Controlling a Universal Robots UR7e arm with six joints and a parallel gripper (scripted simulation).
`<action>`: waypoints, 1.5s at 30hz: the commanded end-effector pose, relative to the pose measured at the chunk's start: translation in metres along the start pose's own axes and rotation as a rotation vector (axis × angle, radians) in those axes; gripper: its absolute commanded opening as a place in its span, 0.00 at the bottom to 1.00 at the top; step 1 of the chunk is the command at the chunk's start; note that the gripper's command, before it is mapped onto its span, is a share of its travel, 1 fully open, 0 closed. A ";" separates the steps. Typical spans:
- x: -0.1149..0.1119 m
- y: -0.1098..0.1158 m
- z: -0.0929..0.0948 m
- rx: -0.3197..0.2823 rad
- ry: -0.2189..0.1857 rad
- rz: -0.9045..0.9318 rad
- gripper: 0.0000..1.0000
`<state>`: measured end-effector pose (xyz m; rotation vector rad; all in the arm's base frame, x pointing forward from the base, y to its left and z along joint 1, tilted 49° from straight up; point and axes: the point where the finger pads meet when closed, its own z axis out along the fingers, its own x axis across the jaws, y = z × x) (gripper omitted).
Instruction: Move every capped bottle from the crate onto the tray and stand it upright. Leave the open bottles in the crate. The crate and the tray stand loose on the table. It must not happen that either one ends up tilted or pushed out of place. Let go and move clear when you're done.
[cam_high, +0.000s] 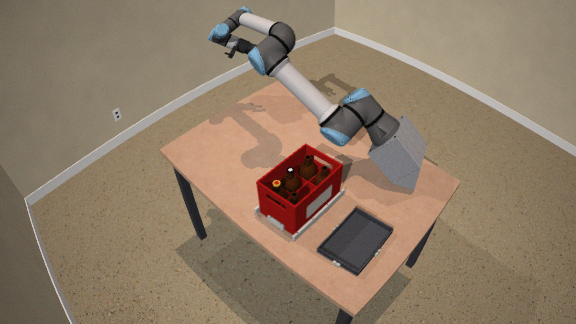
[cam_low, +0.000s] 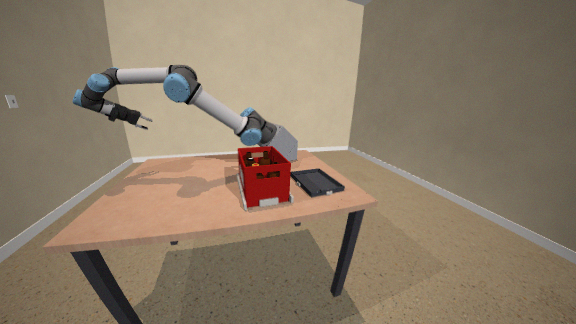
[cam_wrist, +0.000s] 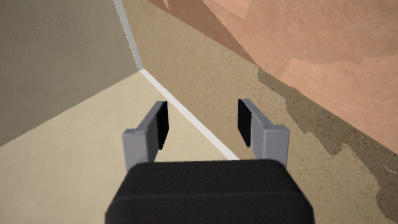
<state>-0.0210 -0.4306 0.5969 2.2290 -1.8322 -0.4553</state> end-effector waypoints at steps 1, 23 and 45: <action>0.001 -0.005 -0.003 -0.001 0.001 0.002 1.00; 0.008 -0.053 -0.022 -0.013 0.047 -0.113 1.00; 0.010 -0.106 -0.041 -0.021 0.078 -0.195 1.00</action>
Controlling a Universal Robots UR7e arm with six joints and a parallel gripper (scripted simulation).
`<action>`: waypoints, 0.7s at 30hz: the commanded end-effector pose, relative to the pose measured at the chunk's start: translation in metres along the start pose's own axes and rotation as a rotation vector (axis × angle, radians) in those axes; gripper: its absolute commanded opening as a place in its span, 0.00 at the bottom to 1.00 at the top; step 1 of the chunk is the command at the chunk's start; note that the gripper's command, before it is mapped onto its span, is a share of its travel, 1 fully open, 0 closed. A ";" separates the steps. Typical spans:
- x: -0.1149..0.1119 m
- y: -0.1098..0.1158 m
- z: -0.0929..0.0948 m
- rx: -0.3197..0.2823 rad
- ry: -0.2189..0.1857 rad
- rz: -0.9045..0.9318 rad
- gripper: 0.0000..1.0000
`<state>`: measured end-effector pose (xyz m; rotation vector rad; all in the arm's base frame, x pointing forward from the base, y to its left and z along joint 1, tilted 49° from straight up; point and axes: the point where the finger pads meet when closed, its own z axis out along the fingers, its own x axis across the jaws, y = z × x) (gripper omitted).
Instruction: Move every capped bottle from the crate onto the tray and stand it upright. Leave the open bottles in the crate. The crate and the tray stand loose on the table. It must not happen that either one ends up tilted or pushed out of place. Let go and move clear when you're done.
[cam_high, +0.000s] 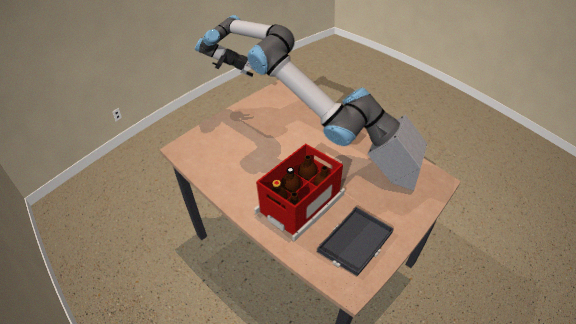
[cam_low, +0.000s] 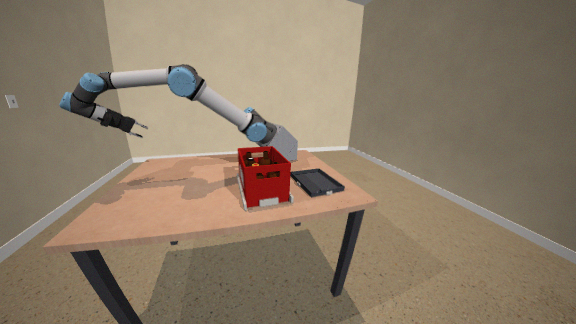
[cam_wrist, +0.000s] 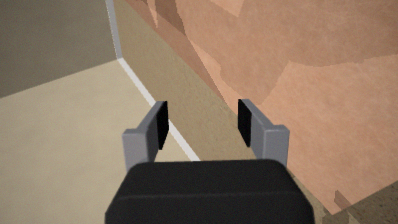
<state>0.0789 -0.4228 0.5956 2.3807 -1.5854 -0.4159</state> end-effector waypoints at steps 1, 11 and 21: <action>0.003 -0.015 -0.006 -0.002 0.006 -0.010 1.00; 0.004 -0.032 -0.013 -0.010 0.037 -0.091 1.00; 0.006 -0.057 -0.024 -0.020 0.074 -0.186 1.00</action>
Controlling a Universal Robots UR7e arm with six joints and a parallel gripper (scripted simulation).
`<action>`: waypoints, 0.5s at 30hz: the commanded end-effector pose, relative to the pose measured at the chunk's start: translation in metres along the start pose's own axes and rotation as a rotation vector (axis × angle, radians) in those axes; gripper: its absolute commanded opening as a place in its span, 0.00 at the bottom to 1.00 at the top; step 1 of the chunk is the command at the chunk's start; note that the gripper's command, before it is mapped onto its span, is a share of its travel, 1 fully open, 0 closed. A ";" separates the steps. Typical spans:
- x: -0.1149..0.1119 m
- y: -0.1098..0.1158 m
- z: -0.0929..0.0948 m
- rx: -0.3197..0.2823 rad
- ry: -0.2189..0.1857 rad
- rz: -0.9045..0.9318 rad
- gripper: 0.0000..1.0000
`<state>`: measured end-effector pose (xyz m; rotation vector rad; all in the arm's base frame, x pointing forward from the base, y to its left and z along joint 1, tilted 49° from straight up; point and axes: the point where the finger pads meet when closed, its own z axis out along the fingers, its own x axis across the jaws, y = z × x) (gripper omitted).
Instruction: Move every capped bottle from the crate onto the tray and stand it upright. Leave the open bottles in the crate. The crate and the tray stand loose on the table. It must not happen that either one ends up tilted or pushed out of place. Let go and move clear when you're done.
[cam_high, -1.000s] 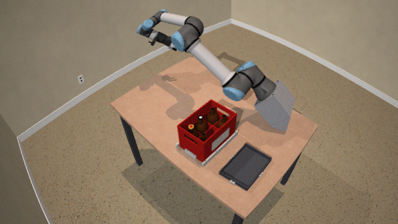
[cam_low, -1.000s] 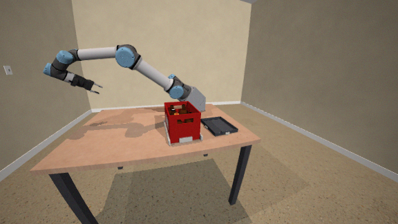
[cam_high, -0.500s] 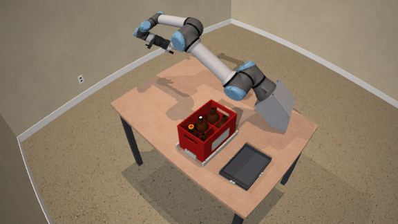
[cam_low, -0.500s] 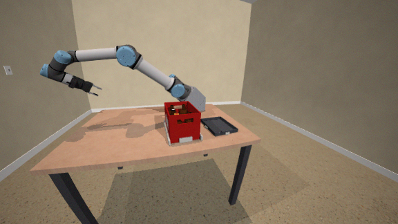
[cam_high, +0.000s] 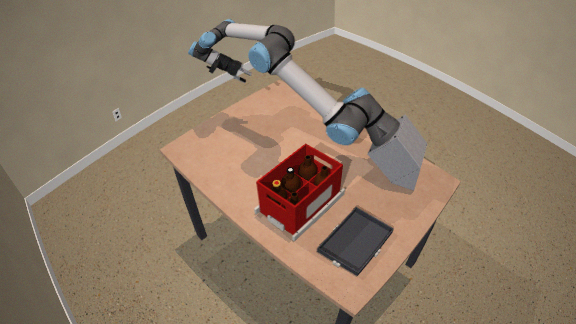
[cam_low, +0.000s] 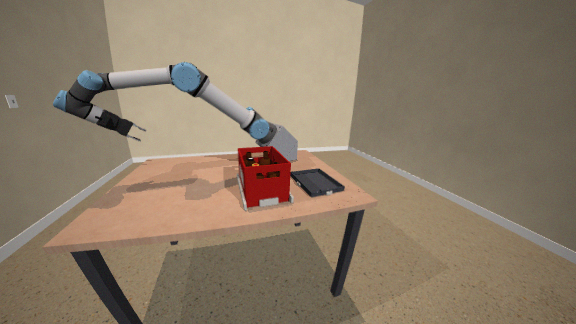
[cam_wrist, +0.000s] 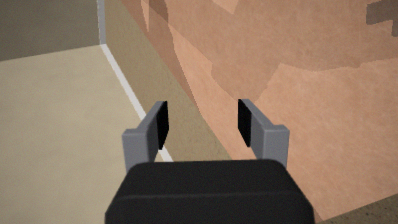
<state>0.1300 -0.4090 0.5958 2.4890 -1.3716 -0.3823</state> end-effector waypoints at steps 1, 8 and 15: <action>0.000 -0.003 -0.002 -0.001 0.002 -0.002 1.00; 0.007 -0.023 -0.010 -0.003 0.009 -0.017 1.00; 0.014 -0.043 -0.018 -0.005 0.015 -0.033 1.00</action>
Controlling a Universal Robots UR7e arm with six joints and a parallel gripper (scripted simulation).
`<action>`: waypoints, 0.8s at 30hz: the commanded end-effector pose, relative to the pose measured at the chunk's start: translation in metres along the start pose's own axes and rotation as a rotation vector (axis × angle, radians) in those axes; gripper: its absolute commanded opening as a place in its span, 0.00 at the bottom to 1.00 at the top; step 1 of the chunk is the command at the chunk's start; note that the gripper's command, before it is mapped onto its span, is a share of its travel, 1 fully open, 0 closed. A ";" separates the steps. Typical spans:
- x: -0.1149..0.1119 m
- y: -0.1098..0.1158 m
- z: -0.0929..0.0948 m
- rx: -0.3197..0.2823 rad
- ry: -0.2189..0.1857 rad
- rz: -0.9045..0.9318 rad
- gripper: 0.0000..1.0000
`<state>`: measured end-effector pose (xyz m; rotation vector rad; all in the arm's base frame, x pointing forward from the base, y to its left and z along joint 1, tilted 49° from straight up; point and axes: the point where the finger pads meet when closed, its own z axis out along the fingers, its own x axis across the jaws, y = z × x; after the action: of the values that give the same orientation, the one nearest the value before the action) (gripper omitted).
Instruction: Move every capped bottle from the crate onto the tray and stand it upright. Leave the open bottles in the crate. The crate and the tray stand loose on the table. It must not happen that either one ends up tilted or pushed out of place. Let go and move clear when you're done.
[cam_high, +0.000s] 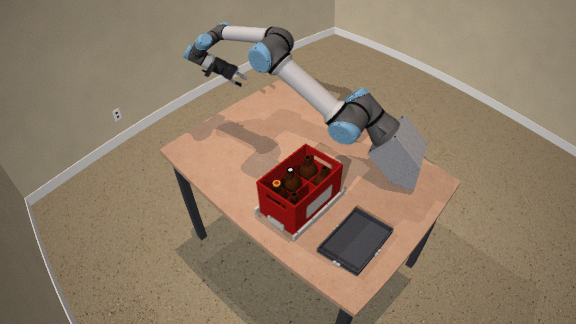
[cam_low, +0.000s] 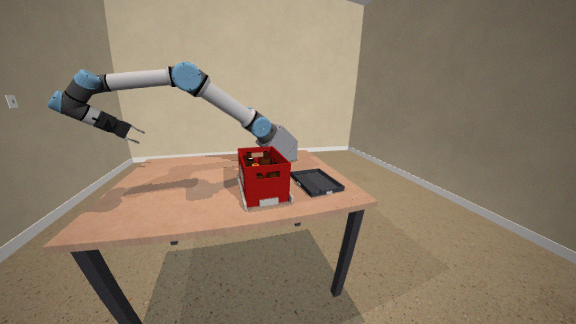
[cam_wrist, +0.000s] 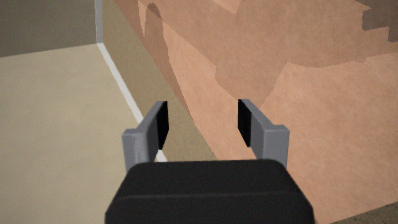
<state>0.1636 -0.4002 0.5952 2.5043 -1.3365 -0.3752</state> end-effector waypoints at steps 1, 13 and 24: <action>0.004 -0.012 -0.006 -0.002 0.005 -0.009 1.00; 0.003 -0.039 -0.017 -0.015 0.054 -0.134 1.00; 0.004 -0.058 -0.025 -0.018 0.064 -0.162 1.00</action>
<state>0.2108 -0.3751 0.5960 2.5941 -1.1111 -0.3387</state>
